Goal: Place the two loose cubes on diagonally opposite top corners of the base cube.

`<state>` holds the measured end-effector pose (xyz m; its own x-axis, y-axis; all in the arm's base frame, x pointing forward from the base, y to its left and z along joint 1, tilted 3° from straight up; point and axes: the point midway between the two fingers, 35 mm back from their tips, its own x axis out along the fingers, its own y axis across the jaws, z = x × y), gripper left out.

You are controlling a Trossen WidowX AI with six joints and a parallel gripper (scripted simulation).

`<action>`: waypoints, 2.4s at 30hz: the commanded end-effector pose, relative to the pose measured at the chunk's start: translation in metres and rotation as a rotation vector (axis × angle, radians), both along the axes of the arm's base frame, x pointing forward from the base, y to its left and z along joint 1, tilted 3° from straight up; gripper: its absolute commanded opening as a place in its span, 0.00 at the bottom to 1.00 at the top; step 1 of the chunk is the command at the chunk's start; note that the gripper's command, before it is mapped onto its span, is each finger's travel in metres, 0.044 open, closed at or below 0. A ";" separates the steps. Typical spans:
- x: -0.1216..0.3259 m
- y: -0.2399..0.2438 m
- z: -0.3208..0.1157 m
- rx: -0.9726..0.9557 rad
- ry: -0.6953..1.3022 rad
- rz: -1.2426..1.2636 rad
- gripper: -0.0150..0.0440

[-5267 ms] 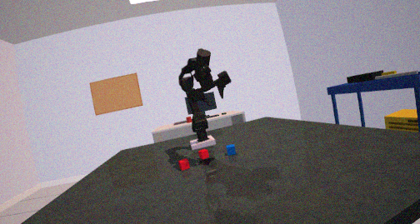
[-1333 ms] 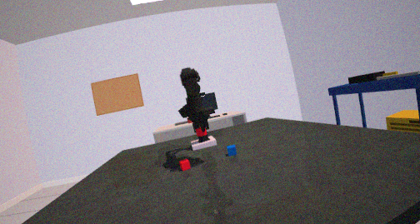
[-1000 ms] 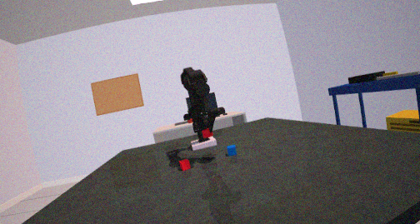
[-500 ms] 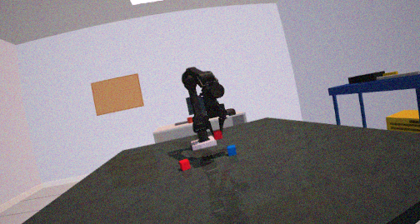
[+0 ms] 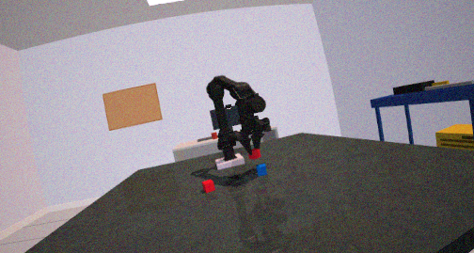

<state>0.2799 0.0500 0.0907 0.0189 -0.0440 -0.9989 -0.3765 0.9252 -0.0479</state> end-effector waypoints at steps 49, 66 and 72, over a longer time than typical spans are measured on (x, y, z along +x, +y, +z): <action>0.001 0.000 -0.029 -0.001 -0.001 0.019 0.57; 0.000 0.001 -0.006 0.000 0.001 0.022 0.60; 0.000 0.001 0.002 0.000 0.001 0.022 0.60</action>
<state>0.2801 0.0509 0.0896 0.0187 -0.0441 -0.9989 -0.4000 0.9153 -0.0479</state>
